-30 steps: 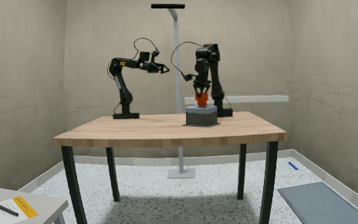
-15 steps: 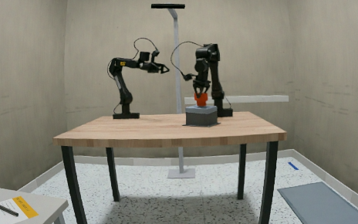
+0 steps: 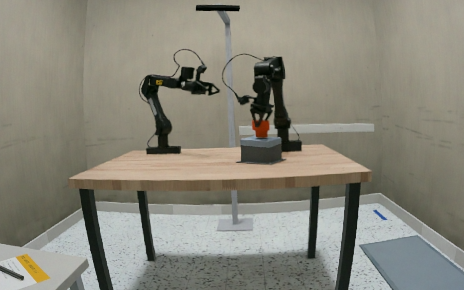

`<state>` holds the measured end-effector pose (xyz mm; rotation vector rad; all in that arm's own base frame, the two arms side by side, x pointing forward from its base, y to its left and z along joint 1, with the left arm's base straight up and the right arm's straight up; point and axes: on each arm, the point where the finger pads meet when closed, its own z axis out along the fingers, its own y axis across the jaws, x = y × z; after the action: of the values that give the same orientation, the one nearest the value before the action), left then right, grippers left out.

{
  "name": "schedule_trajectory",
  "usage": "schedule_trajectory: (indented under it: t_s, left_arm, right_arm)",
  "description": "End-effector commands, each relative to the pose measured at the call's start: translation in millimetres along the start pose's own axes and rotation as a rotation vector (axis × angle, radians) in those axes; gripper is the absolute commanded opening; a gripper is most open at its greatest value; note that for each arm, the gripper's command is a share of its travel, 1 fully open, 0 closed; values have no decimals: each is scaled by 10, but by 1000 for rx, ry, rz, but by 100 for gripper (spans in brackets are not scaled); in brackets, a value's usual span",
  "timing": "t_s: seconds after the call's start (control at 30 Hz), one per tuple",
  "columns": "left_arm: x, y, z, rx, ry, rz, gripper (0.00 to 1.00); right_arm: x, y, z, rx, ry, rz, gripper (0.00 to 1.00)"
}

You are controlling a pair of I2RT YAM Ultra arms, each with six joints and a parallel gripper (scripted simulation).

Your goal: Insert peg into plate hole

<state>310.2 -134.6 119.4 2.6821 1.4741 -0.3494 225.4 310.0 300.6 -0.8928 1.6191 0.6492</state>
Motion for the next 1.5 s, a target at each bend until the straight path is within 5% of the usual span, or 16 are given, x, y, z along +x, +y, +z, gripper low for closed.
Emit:
schedule_trajectory:
  t_s: [0.0,1.47]
  left_arm:
    - [-58,87,-116,-62,-12,15,39]
    - [20,22,116,-77,-3,18,39]
  right_arm:
    - [-60,-16,-16,5,-17,3,100]
    - [-60,-16,-16,5,-17,3,100]
